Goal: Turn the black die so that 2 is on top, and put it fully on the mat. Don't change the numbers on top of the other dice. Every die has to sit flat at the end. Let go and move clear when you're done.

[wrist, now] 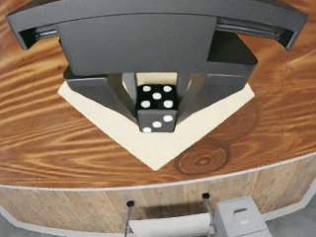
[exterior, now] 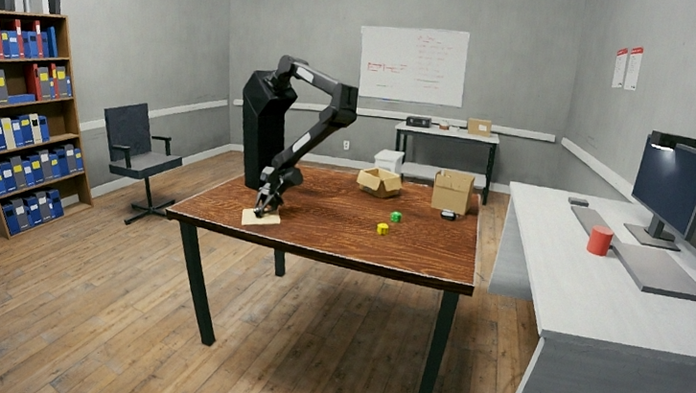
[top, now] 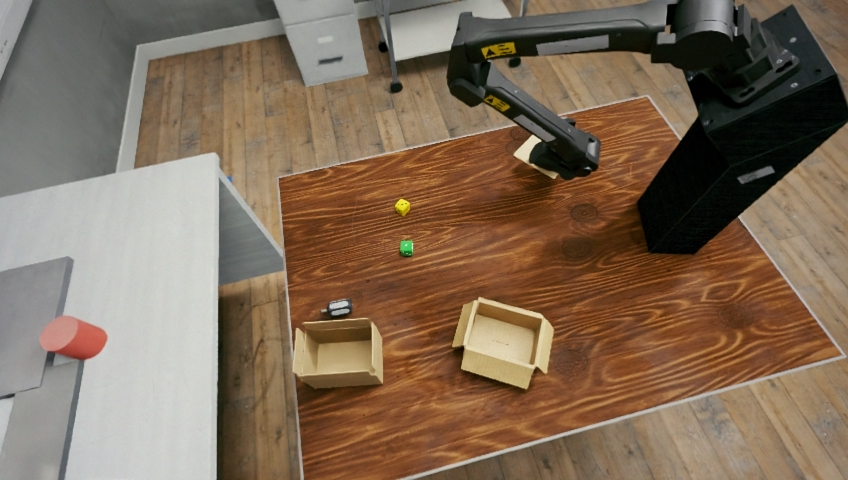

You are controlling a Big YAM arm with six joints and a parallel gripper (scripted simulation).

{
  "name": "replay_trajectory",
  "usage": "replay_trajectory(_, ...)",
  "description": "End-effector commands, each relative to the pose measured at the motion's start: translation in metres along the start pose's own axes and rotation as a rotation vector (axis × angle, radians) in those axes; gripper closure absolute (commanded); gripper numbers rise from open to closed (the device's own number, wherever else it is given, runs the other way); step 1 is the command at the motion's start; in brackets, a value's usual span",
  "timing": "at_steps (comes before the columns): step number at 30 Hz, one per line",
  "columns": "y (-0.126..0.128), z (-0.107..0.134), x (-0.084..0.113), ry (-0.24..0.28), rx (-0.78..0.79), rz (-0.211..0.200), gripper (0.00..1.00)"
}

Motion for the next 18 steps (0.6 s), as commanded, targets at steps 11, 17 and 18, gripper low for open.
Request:
replay_trajectory(11, -0.0077, 0.0031, 0.0064, 0.014, 0.01, 0.014, 0.74)
replay_trajectory(17, -0.0071, 0.0042, 0.0056, 0.014, 0.009, 0.013, 0.74)
replay_trajectory(18, -0.0069, 0.0045, 0.0053, 0.014, 0.009, 0.013, 0.74)
Point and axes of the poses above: the point where the finger pads meet when closed, its own x axis back along the fingers, its own y axis across the jaws, z = x × y, the point moved 4 cm from there along x, back along the fingers, and after that the axes turned 10 degrees about x, right-handed, at the moved point
